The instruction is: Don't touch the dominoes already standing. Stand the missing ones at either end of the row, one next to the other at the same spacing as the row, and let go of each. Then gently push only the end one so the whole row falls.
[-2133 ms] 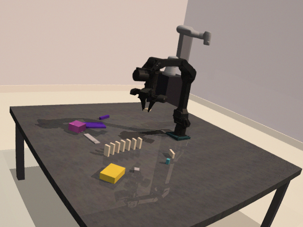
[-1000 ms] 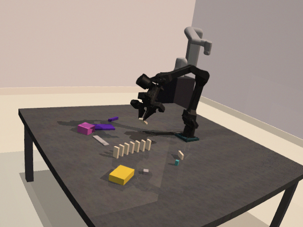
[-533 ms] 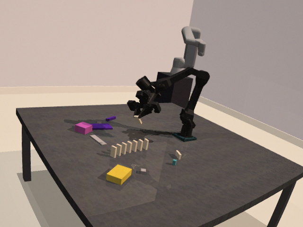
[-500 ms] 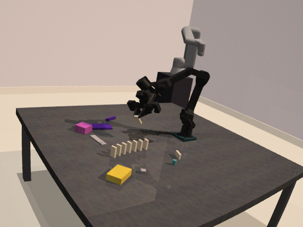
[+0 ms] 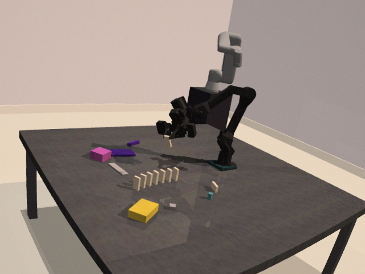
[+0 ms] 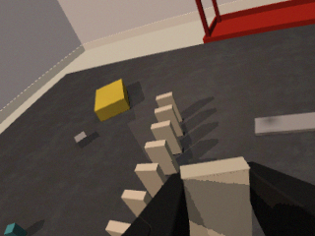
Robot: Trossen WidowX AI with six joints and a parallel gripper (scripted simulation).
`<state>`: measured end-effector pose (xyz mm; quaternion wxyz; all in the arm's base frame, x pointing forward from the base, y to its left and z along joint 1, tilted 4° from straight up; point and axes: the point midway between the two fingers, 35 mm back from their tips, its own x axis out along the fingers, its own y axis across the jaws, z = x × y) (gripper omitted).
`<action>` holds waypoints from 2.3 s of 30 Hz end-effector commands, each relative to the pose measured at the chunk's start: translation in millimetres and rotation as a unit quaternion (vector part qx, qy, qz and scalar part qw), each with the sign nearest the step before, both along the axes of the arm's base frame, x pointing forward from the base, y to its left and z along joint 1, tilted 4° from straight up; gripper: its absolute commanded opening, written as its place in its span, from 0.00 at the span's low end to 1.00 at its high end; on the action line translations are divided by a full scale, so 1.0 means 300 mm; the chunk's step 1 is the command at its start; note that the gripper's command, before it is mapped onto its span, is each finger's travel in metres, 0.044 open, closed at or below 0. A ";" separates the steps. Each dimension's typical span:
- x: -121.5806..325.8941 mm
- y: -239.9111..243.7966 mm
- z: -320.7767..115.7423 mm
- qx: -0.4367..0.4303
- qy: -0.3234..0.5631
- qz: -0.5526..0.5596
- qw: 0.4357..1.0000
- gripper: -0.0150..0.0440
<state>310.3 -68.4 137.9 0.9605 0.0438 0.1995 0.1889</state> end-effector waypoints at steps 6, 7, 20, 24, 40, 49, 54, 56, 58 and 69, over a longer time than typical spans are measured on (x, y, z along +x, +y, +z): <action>-0.077 0.013 0.010 0.007 -0.076 0.017 0.997 0.44; -0.086 0.015 0.011 0.006 -0.083 0.020 0.996 0.44; -0.211 0.065 0.015 -0.011 -0.169 0.056 0.984 0.44; -0.237 0.079 0.013 -0.016 -0.183 0.064 0.981 0.44; -0.237 0.079 0.013 -0.016 -0.183 0.064 0.981 0.44; -0.228 0.068 -0.021 -0.017 -0.181 0.066 0.981 0.44; -0.222 0.060 -0.047 -0.018 -0.179 0.067 0.981 0.44; -0.220 0.058 -0.058 -0.018 -0.179 0.067 0.981 0.44; -0.219 0.055 -0.069 -0.018 -0.178 0.068 0.981 0.44; -0.213 0.046 -0.130 -0.019 -0.175 0.070 0.982 0.44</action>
